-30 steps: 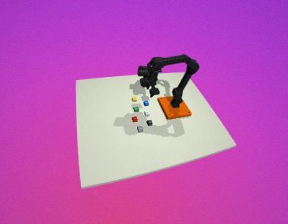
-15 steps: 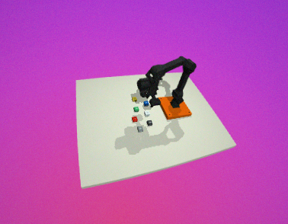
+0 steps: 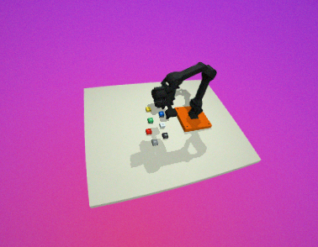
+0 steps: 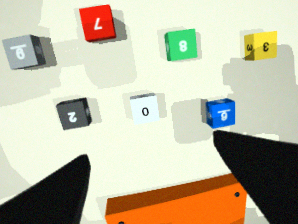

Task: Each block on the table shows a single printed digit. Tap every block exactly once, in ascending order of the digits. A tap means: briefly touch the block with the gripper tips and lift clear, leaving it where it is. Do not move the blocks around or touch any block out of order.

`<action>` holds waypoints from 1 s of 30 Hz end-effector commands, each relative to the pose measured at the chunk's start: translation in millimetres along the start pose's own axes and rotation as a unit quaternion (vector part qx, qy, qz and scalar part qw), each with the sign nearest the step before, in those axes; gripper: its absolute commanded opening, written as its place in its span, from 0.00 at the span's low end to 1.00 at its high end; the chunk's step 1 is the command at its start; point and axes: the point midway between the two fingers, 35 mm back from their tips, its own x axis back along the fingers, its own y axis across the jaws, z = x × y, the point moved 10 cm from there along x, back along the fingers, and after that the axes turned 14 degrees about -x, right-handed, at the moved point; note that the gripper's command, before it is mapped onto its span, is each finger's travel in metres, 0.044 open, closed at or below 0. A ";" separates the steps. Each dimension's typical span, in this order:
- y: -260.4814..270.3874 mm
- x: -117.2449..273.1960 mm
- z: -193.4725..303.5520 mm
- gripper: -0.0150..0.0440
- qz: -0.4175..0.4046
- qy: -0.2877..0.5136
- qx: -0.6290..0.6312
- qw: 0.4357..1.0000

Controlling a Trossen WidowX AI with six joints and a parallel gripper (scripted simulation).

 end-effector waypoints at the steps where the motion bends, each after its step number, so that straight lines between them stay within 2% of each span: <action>1: 25.3 1.2 5.2 0.93 -0.003 -0.001 0.002 1.000; 6: 77.0 1.5 25.1 0.93 -0.006 0.000 0.002 1.000; 25: 78.8 1.5 26.0 0.93 -0.006 0.000 0.002 1.000; 30: 99.1 5.0 -5.3 0.93 -0.010 0.001 0.007 1.000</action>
